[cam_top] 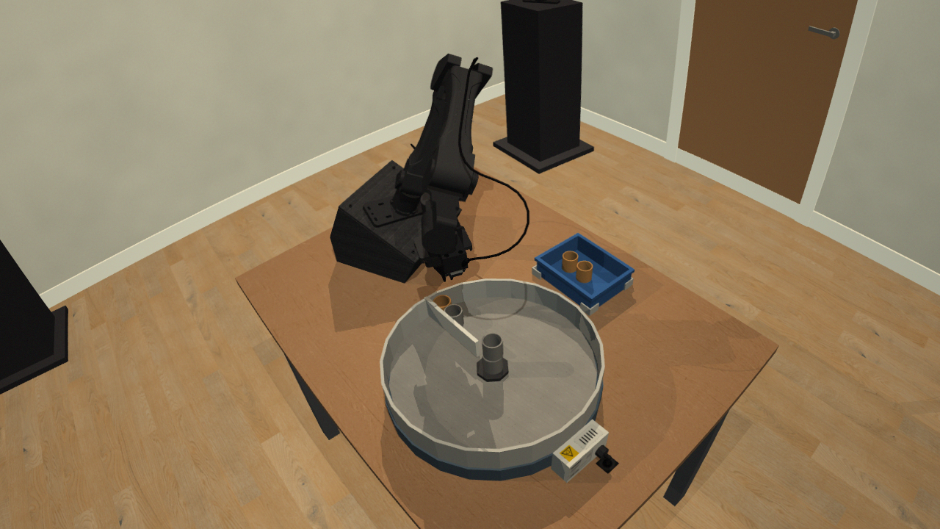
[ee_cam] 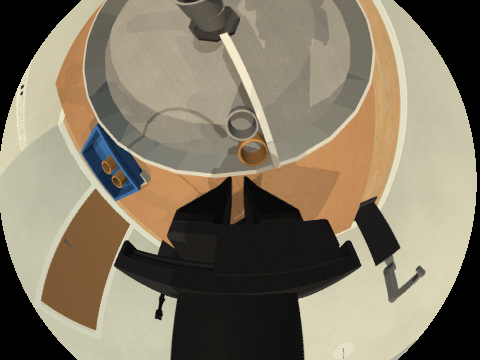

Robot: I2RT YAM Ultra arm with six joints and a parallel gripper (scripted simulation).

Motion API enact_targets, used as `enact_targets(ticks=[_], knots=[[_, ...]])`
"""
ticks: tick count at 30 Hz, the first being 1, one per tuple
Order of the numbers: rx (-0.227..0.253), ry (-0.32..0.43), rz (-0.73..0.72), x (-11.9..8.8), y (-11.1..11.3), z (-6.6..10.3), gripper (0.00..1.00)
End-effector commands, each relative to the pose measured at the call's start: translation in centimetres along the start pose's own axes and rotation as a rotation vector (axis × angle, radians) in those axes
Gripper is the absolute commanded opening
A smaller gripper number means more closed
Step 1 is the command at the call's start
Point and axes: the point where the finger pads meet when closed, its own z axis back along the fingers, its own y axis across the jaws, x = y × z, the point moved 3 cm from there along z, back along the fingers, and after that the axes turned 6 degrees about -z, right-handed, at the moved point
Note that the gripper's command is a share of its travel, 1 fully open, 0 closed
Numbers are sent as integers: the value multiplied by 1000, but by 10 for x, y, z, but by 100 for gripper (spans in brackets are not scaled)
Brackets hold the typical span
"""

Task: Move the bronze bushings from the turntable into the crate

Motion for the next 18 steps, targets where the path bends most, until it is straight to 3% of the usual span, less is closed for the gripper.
enact_targets(ticks=[1,18], knots=[[-27,-104,9,20,-1,16,13],[-26,-94,6,20,-2,14,13]])
